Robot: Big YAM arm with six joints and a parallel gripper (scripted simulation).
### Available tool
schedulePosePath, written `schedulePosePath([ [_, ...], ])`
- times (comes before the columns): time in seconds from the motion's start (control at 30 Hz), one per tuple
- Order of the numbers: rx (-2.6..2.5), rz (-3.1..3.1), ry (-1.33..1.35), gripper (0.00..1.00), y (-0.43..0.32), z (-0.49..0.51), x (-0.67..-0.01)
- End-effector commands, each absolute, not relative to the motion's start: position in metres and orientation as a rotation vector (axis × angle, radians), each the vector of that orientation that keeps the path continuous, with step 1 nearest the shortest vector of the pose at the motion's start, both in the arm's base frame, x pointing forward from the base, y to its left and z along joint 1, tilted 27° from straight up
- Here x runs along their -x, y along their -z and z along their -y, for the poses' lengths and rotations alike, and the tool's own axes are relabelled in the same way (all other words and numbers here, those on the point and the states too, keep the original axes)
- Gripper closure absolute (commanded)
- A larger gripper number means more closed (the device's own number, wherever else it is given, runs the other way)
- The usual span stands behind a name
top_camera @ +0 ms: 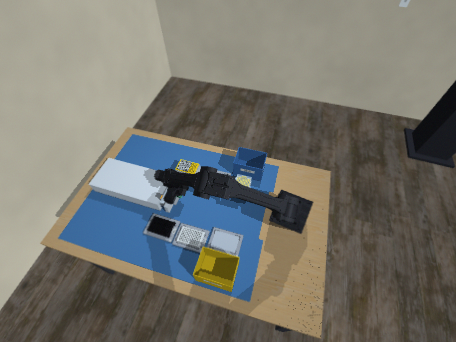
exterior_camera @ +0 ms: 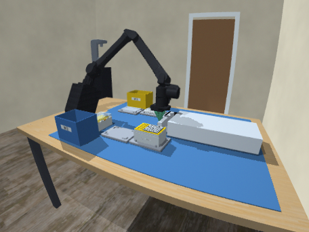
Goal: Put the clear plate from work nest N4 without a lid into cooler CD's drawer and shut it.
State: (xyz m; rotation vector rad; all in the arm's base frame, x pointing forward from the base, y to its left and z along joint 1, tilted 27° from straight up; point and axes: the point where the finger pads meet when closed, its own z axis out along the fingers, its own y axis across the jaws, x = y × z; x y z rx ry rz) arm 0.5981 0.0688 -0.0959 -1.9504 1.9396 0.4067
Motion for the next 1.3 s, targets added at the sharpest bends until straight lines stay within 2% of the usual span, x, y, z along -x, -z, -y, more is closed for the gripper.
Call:
schedulePosePath([
  [0.0, 1.941, -1.904, -0.346, 1.0, 0.084, -0.076, -0.629],
  [1.27, 1.943, -1.91, -0.355, 1.0, 0.081, -0.076, -0.651],
])
